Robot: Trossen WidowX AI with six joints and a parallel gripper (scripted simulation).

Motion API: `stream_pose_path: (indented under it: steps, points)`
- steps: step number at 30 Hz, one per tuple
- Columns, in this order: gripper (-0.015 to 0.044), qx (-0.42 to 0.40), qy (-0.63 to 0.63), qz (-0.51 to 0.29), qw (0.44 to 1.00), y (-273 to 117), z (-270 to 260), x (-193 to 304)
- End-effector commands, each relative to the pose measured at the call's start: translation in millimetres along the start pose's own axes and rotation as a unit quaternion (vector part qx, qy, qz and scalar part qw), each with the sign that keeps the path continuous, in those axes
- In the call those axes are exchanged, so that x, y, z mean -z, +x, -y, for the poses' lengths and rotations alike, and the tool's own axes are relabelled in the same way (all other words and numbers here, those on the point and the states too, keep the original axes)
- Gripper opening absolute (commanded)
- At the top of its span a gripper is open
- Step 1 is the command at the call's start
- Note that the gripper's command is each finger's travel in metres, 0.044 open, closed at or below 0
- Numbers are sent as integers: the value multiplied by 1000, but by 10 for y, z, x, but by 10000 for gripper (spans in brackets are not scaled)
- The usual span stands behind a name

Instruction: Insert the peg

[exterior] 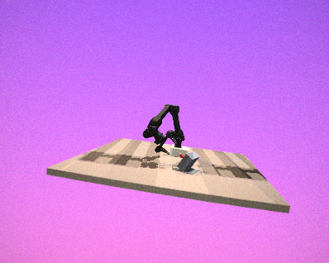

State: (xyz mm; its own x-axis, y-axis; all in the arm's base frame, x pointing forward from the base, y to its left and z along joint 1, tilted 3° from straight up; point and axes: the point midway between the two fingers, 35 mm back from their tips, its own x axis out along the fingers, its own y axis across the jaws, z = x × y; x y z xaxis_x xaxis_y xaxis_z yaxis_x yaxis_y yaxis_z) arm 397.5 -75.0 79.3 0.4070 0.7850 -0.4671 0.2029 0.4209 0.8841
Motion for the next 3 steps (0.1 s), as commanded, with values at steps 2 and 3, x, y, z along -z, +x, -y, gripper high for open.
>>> stream_pose_path:
  steps: [2, 3]
  points:
    - [440, -2, -5, 2, 1000, -90, -11, -16]
    - [440, -2, -5, 2, 1000, -105, -10, -15]
